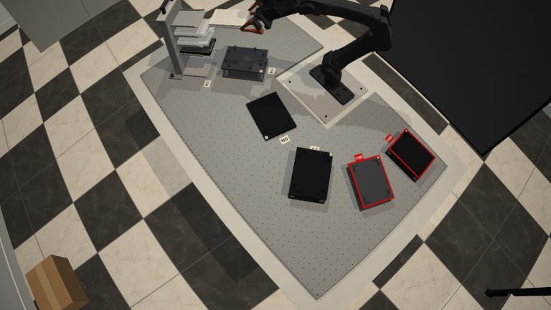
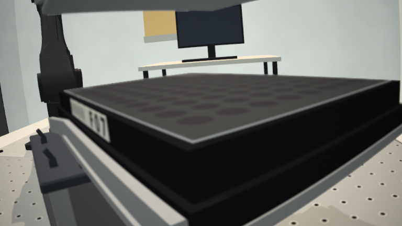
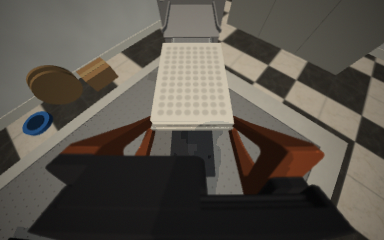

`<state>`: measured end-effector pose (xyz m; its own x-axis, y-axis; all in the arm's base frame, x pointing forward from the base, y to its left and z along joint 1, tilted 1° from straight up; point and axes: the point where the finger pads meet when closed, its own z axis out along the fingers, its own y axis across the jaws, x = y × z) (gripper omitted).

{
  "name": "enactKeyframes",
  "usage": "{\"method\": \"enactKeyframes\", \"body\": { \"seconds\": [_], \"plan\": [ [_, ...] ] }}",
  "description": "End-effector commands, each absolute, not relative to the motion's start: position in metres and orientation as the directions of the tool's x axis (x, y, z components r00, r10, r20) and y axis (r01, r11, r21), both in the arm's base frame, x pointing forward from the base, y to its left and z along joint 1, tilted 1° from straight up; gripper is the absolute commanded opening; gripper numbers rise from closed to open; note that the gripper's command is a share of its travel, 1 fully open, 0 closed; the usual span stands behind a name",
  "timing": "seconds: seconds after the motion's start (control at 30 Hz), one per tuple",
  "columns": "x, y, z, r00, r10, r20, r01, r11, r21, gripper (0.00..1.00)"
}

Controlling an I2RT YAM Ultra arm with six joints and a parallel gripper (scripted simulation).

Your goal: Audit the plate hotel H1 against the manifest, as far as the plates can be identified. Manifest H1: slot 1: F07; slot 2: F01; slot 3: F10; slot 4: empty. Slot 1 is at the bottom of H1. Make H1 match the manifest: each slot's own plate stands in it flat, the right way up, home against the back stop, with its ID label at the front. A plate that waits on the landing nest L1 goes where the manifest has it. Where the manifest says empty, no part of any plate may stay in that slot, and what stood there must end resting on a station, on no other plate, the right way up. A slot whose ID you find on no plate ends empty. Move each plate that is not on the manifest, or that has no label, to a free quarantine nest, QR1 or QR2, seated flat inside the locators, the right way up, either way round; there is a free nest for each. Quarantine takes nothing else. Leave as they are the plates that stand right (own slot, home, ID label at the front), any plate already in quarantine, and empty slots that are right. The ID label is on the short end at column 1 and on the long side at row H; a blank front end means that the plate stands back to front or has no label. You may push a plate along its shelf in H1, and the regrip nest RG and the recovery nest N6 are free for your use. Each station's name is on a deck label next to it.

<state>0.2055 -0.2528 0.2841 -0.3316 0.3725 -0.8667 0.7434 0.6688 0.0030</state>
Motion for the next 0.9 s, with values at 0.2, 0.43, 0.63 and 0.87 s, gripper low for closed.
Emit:
{"method": "enactKeyframes", "body": {
  "seconds": [0.2,0.43,0.63,0.87],
  "plan": [
    [0.196,-0.243,0.291,-0.314,0.342,-0.886,0.742,0.670,-0.004,0.86],
    [0.190,-0.237,0.289,-0.317,0.347,-0.883,0.742,0.670,-0.004,0.86],
    [0.185,-0.232,0.287,-0.318,0.348,-0.882,0.743,0.670,-0.003,0.86],
    [0.180,-0.226,0.284,-0.316,0.344,-0.884,0.742,0.670,-0.004,0.86]
  ]
}}
